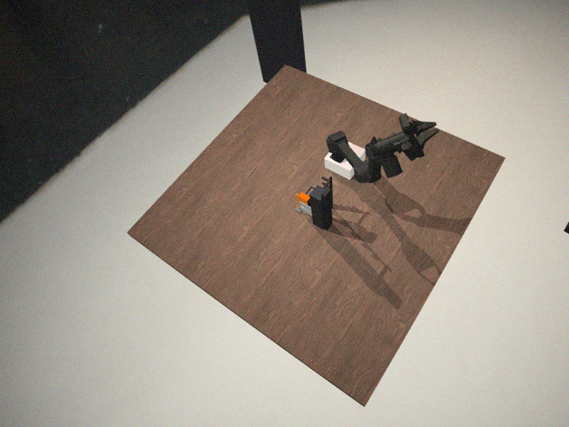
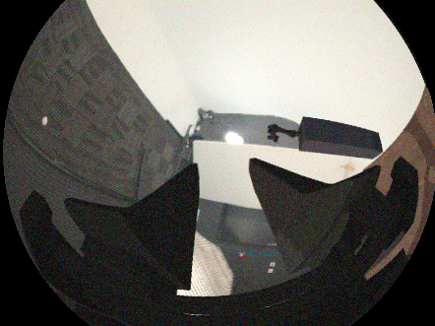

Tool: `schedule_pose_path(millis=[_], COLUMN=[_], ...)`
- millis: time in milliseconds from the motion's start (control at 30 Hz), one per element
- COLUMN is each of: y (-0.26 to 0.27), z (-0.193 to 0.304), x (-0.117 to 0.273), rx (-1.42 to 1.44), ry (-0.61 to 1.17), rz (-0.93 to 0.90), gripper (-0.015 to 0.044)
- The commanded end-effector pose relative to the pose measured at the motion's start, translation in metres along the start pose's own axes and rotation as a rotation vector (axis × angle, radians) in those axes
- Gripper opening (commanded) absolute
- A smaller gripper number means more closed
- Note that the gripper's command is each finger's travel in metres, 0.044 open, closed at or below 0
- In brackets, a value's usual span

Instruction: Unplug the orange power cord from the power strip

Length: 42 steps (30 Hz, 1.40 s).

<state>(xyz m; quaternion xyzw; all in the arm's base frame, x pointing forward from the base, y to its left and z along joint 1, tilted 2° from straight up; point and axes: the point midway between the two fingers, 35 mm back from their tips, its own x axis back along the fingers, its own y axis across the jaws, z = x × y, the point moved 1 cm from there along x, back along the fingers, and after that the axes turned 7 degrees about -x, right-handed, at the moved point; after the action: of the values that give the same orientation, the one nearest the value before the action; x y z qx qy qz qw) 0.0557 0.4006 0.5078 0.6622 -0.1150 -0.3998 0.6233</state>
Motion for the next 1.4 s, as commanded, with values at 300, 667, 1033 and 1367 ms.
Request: schedule_pose_path(millis=[300, 667, 1033, 1367], y=[0.063, 0.125, 0.159, 0.178], z=[0.153, 0.310, 0.410, 0.458], x=[-0.028, 0.027, 0.126, 0.266], rx=[0.048, 0.033, -0.032, -0.170], ry=[0.288, 0.675, 1.064, 1.524], rz=[-0.252, -0.527, -0.723, -0.879], gripper=[0.0160, 0.0160, 0.0160, 0.0160])
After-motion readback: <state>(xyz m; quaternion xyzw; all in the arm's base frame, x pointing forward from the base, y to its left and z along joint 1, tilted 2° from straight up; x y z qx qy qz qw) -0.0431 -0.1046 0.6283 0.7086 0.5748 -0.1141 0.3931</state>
